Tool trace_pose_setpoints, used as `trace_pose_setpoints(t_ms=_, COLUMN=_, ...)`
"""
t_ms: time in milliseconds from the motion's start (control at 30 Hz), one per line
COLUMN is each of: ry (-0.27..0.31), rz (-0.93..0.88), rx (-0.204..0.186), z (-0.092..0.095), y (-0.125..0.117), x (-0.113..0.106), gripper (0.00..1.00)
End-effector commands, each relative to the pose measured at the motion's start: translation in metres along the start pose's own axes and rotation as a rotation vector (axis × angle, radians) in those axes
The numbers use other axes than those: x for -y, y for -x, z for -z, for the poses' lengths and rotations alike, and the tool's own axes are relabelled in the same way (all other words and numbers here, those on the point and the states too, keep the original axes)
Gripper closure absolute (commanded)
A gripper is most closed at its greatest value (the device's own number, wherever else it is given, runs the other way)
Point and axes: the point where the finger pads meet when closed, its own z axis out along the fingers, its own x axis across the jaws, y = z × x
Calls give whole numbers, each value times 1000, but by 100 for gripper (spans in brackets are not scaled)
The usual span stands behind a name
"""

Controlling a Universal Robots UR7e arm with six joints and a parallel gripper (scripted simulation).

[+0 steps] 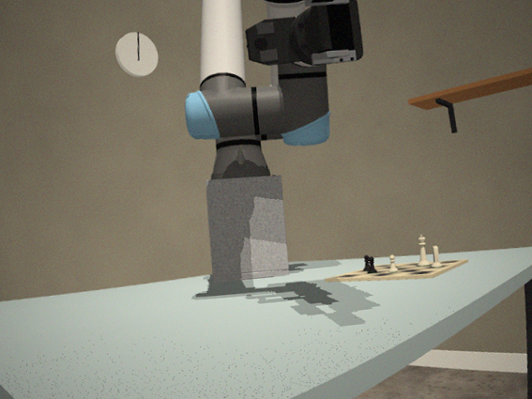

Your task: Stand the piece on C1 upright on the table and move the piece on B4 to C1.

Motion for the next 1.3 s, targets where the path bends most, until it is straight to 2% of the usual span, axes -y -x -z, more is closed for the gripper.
trace_pose_setpoints(t_ms=0, ry=2, rz=-4, rx=-3, z=0, y=1, x=-2, gripper=0)
trace_pose_setpoints(t_ms=333, ry=8, rz=-25, rx=-26, z=1, y=3, x=-10, gripper=0)
trace_pose_setpoints(t_ms=700, ry=25, rz=-91, rx=-102, z=6, y=5, x=-35, gripper=0)
trace_pose_setpoints(t_ms=767, ry=25, rz=-91, rx=-102, z=6, y=5, x=-35, gripper=0)
trace_pose_setpoints(t_ms=1000, ry=35, rz=-155, rx=-183, z=16, y=7, x=-61, gripper=0)
trace_pose_setpoints(t_ms=1267, ry=38, rz=-247, rx=-307, z=39, y=6, x=-100, gripper=0)
